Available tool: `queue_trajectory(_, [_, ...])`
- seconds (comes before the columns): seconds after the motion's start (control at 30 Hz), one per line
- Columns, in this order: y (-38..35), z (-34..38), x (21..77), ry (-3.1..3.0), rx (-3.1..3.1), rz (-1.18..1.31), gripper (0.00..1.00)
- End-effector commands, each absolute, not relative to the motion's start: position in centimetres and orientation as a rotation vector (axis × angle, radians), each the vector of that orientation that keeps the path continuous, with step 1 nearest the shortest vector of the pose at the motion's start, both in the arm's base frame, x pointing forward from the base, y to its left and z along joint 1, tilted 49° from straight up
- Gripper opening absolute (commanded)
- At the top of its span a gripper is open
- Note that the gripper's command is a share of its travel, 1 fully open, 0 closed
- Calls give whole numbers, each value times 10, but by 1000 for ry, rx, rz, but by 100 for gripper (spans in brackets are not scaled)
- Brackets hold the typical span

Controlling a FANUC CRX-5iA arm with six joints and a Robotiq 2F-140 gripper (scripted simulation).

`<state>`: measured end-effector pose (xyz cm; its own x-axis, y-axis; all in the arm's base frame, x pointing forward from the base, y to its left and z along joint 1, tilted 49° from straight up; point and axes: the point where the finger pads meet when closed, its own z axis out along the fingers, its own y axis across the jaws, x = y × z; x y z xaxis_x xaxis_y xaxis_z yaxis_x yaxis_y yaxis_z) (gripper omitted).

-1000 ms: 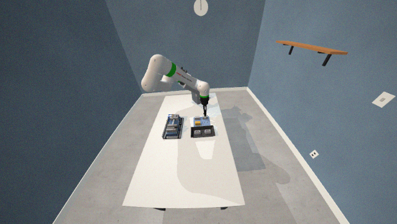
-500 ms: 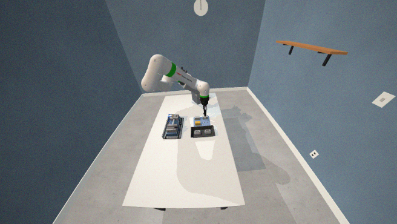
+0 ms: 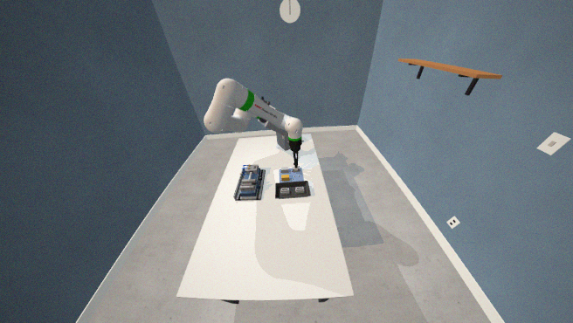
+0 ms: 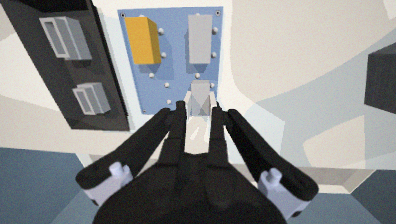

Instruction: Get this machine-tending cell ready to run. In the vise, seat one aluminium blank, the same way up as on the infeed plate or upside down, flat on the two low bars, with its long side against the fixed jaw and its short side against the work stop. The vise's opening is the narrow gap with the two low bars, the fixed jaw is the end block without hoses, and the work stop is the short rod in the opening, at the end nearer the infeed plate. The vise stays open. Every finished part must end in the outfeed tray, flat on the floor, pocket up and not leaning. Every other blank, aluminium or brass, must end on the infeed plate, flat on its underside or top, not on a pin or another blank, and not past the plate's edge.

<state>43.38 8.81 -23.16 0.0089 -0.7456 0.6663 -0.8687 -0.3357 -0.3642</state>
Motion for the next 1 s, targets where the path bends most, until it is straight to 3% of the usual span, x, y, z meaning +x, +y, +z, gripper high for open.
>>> queue_trajectory(0.0, [88, -232, 434, -1715, 2119, 1233, 0])
queue_trajectory(0.97, [106, -211, 418, -1715, 2119, 1233, 0])
